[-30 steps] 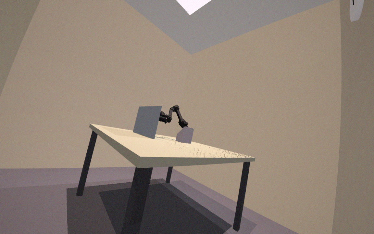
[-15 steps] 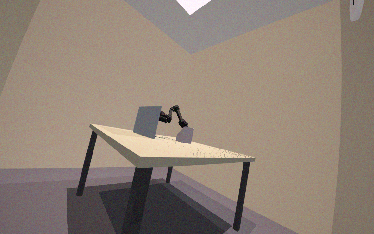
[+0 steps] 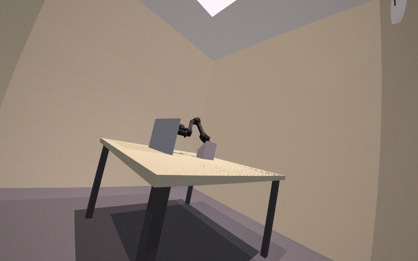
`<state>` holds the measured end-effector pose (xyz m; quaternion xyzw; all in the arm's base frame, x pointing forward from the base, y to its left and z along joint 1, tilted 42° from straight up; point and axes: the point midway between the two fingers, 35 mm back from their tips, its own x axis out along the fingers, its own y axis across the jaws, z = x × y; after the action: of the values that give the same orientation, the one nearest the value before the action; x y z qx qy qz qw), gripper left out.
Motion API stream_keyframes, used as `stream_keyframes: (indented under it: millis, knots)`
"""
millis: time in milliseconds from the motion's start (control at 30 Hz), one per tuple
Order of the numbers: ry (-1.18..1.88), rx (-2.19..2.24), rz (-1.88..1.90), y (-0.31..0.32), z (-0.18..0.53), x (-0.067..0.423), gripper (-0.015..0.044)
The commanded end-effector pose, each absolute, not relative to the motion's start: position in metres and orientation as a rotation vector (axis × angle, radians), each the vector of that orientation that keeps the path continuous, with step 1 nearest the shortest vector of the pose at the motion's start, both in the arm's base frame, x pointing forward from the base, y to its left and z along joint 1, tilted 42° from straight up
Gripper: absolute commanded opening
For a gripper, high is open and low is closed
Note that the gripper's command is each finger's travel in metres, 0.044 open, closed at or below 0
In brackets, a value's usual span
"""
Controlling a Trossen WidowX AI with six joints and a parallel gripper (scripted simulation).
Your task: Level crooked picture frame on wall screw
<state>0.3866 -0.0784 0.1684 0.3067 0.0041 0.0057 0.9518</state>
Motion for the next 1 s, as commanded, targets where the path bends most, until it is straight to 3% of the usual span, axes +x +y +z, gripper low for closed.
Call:
stream_keyframes:
  millis: [0,967]
  knots:
    - [0.010,0.656,0.007,-0.0786,0.1683,0.3866,0.0000]
    - [0.010,0.802,0.006,-0.0772,0.1698,0.3866,0.0000]
